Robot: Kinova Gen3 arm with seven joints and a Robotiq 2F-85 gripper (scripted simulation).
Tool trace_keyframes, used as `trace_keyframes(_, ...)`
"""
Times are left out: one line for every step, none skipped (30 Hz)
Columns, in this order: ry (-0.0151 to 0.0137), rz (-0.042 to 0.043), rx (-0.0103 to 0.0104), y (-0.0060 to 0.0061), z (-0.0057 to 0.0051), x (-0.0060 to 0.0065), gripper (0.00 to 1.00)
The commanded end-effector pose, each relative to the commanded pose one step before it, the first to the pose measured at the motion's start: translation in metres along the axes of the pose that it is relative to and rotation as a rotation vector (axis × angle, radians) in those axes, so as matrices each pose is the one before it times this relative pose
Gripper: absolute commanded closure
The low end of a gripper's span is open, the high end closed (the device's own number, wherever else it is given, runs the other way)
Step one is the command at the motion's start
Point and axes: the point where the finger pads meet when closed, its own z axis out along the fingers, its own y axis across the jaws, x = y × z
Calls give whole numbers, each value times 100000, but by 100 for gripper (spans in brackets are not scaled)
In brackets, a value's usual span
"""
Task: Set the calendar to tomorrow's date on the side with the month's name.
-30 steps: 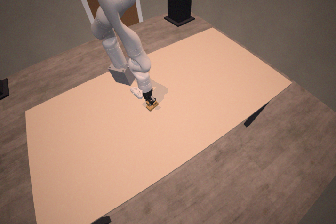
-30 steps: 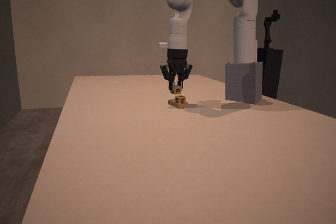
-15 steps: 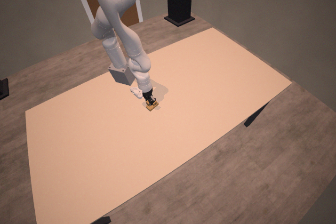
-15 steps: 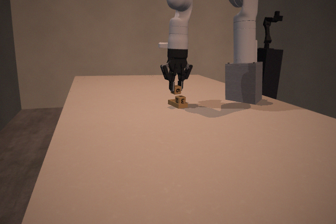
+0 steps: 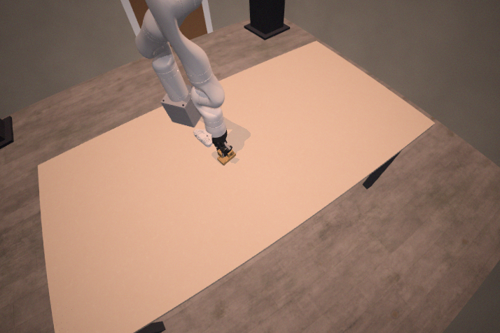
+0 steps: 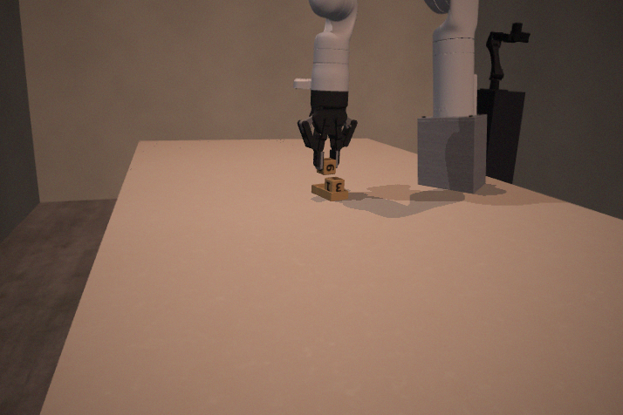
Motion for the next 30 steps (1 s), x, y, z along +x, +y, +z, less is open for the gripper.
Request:
trace_keyframes(362,-894,32,99,27,71,74)
trace_keyframes(0,0,0,0,0,0,74)
trace_keyframes(0,0,0,0,0,0,74)
trace_keyframes(0,0,0,0,0,0,74)
trace_keyframes(0,0,0,0,0,0,74)
trace_keyframes(0,0,0,0,0,0,74)
trace_keyframes(0,0,0,0,0,0,74)
trace_keyframes(0,0,-3,1,2,0,74)
trace_keyframes(0,-1,-6,2,6,0,74)
trace_keyframes(0,0,0,0,0,0,74)
trace_keyframes(0,0,0,0,0,0,74)
trace_keyframes(0,0,-1,-1,8,0,74)
trace_keyframes(0,-1,-14,3,16,-1,74)
trace_keyframes(0,-1,-15,2,22,-1,74)
trace_keyframes(0,-1,-14,1,27,-1,74)
trace_keyframes(0,-1,-13,-1,33,-1,74)
trace_keyframes(0,0,-10,-3,38,-1,74)
trace_keyframes(1,4,25,-17,34,0,74)
trace_keyframes(1,5,32,-21,38,0,74)
trace_keyframes(0,6,37,-24,43,0,74)
trace_keyframes(0,8,43,-27,48,0,74)
trace_keyframes(-1,9,48,-30,53,-1,74)
trace_keyframes(-2,11,54,-33,57,-1,74)
trace_keyframes(-3,13,58,-35,62,-2,74)
trace_keyframes(-2,10,43,-26,67,-1,74)
trace_keyframes(4,2,13,-10,75,1,74)
trace_keyframes(0,0,0,0,0,0,74)
trace_keyframes(0,0,0,0,0,0,74)
trace_keyframes(2,-21,-115,72,76,1,74)
trace_keyframes(1,11,53,-33,82,0,74)
